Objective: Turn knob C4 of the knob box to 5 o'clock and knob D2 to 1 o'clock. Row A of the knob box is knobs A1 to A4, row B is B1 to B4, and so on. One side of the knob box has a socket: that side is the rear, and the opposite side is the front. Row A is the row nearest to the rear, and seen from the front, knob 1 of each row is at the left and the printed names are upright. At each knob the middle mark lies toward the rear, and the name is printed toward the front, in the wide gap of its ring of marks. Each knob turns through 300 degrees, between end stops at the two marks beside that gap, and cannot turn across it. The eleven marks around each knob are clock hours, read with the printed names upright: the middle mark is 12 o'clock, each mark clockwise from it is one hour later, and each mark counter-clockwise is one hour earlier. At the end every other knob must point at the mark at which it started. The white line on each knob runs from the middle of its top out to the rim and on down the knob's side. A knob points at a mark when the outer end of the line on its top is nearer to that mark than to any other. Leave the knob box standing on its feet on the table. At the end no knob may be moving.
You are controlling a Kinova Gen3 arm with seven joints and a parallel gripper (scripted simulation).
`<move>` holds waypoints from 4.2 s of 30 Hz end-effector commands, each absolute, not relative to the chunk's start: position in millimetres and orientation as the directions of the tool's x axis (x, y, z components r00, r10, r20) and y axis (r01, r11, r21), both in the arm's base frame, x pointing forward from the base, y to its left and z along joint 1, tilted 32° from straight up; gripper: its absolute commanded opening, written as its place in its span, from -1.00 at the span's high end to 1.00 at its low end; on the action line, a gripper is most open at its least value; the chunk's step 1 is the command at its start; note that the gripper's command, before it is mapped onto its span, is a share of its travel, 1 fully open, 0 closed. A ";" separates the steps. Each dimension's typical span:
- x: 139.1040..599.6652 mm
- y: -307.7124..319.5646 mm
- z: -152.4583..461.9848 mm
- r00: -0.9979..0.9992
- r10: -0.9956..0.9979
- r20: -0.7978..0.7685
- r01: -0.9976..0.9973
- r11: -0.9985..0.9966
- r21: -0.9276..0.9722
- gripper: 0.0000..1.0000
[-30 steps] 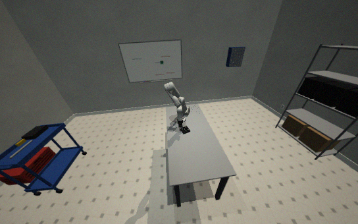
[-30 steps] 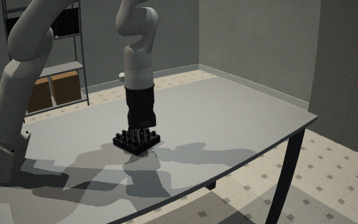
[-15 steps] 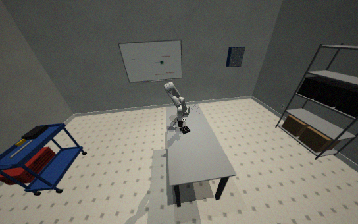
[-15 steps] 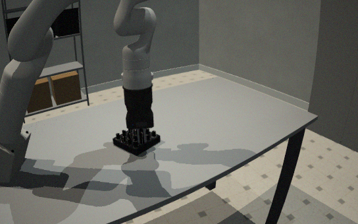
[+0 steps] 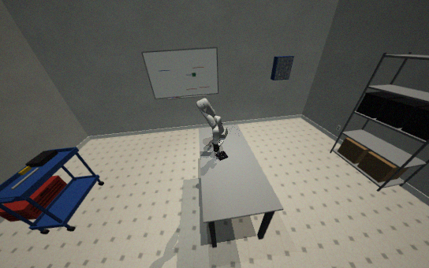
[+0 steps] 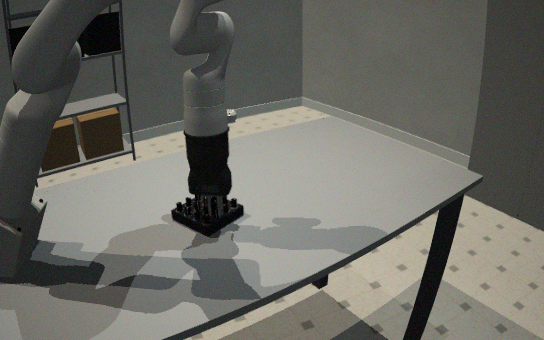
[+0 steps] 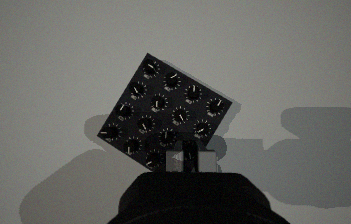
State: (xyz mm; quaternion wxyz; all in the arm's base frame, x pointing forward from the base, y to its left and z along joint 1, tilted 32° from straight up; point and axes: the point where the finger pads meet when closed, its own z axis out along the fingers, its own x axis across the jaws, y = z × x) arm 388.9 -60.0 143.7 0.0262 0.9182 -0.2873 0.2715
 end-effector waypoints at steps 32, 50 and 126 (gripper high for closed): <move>388.7 -59.9 143.9 0.549 -0.684 0.480 -0.680 -0.700 -0.220 0.40; 388.7 -59.9 143.9 0.545 -0.689 0.478 -0.683 -0.695 -0.223 0.40; 370.0 -51.7 175.9 0.551 -0.683 0.480 -0.678 -0.701 -0.219 0.07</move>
